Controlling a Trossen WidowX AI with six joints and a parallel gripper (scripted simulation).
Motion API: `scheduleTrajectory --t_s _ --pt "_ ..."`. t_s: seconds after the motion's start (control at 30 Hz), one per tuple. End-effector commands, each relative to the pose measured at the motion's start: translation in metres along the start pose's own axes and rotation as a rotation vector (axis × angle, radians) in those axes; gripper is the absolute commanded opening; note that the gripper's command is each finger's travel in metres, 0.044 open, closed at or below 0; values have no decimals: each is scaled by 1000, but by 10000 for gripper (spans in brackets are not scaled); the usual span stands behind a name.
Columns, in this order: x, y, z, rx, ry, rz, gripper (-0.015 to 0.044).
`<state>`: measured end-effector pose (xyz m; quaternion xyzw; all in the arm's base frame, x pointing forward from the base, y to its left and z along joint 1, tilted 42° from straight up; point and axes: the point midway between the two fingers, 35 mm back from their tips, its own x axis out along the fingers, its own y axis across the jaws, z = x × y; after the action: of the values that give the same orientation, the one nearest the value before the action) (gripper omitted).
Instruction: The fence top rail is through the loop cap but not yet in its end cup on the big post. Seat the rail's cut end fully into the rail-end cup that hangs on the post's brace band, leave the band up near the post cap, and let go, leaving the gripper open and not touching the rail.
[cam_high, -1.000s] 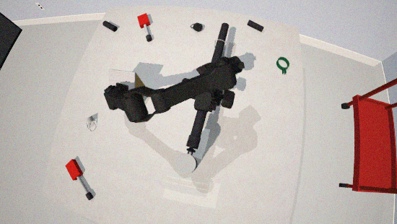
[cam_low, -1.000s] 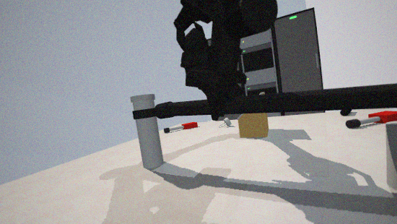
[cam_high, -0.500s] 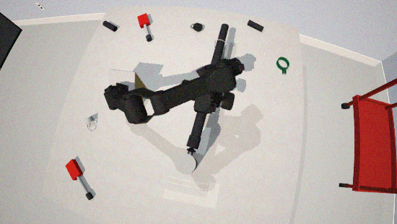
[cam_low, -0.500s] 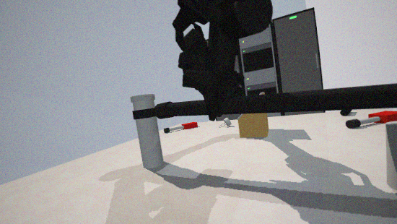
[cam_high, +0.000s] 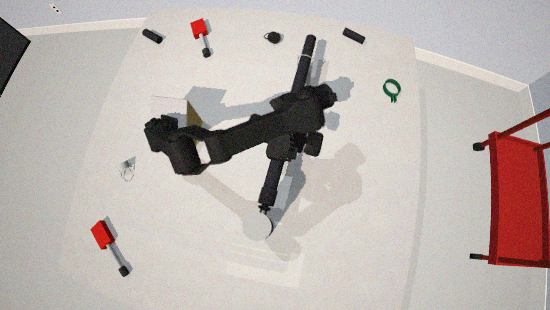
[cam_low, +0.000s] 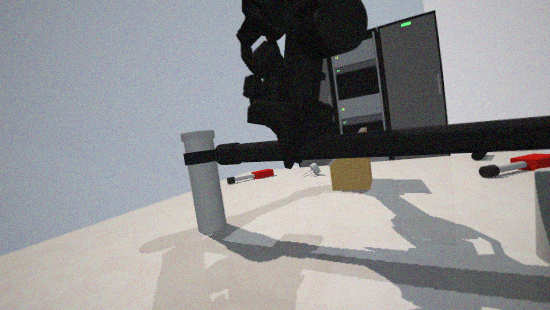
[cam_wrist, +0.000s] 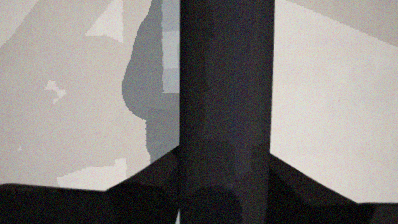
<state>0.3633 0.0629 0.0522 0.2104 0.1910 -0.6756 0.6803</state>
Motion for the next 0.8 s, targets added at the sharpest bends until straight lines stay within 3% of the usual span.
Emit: scheduleTrajectory --t_s 0.0,0.63,0.77 --pt "-2 0 9 10 -2 11 0" --pt "3 0 8 2 -1 -2 0" --pt "3 0 8 2 -1 -2 105"
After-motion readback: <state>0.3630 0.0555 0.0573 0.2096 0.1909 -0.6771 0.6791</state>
